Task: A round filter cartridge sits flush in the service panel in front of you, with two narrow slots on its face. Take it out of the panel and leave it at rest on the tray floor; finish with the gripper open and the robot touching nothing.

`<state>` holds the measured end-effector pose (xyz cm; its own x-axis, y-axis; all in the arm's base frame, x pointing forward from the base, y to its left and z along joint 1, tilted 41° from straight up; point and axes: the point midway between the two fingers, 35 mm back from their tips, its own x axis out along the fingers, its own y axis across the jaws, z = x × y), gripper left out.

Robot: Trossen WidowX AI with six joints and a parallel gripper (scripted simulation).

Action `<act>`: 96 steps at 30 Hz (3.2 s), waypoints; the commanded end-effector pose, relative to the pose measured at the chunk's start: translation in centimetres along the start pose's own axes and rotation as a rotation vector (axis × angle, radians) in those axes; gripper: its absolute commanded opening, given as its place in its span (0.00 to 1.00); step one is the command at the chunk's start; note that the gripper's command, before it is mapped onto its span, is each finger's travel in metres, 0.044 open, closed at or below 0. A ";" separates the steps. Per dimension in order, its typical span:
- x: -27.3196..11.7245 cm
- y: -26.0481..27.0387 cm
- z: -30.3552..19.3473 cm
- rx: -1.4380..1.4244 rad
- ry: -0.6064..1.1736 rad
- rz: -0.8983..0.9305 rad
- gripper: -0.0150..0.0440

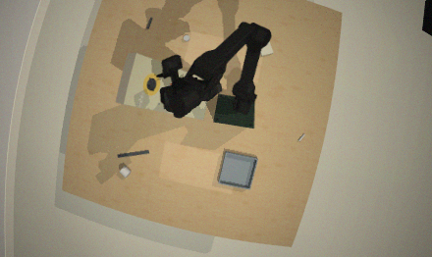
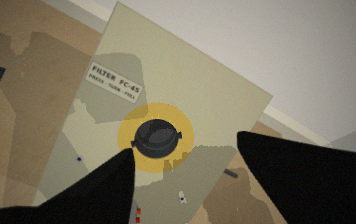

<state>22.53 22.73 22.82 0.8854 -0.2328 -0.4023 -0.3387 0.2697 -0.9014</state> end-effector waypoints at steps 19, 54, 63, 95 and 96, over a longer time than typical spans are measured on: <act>2.1 6.1 -8.3 0.604 0.420 0.129 0.77; 6.6 7.2 -9.9 0.605 0.419 0.128 0.77; 6.3 7.1 -9.7 0.611 0.418 0.131 0.69; 2.6 4.7 -5.9 0.611 0.385 0.149 0.25; 2.1 4.6 -5.7 0.612 0.381 0.152 0.25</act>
<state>22.06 17.09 15.73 0.6239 -0.4497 -0.6392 -0.1049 0.7622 -0.6387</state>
